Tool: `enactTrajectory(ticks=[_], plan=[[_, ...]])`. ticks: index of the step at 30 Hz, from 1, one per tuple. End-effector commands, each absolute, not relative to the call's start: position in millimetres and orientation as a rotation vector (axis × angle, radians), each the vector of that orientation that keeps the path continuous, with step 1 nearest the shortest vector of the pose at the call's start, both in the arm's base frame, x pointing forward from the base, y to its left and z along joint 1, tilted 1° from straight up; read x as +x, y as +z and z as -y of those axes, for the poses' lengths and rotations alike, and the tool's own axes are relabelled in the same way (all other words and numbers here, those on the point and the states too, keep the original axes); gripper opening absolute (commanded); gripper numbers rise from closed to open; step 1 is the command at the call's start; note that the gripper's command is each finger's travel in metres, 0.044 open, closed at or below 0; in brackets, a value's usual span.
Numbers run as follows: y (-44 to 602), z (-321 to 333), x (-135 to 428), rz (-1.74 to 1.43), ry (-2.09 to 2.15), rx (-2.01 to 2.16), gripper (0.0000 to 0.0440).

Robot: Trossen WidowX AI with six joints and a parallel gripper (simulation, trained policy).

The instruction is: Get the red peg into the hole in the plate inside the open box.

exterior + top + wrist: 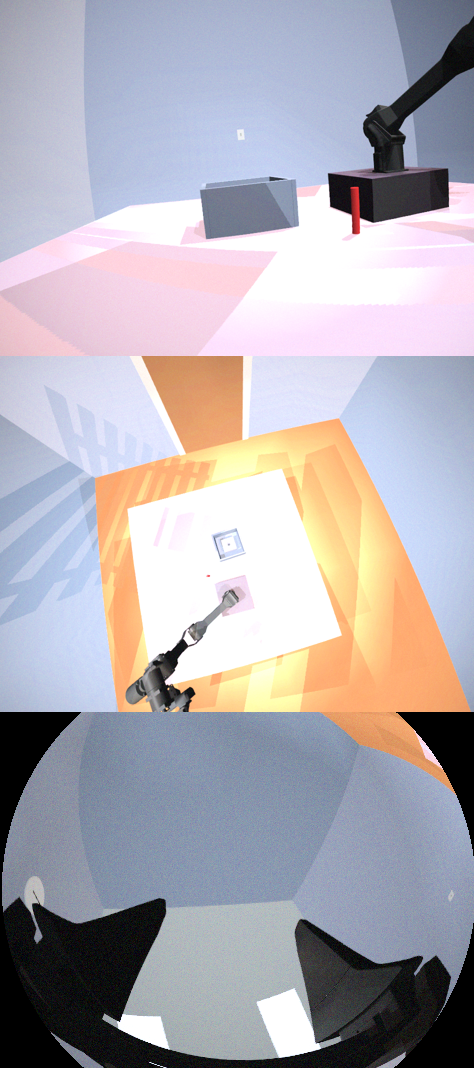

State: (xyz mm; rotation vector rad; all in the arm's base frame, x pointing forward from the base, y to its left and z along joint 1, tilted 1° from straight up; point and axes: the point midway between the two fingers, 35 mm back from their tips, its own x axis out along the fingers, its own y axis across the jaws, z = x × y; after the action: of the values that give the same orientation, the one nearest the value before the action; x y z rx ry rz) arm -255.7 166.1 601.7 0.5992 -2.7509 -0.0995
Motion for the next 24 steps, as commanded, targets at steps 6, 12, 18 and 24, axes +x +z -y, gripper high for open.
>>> enactTrajectory(ticks=[6,12,18,24], plan=[[617,-123,-240,2.625,-0.347,0.634,0.044],[629,-72,-216,2.468,-0.563,0.684,0.044],[634,-21,-186,2.292,-0.758,0.729,0.044],[632,27,-153,2.099,-0.93,0.766,0.044]])
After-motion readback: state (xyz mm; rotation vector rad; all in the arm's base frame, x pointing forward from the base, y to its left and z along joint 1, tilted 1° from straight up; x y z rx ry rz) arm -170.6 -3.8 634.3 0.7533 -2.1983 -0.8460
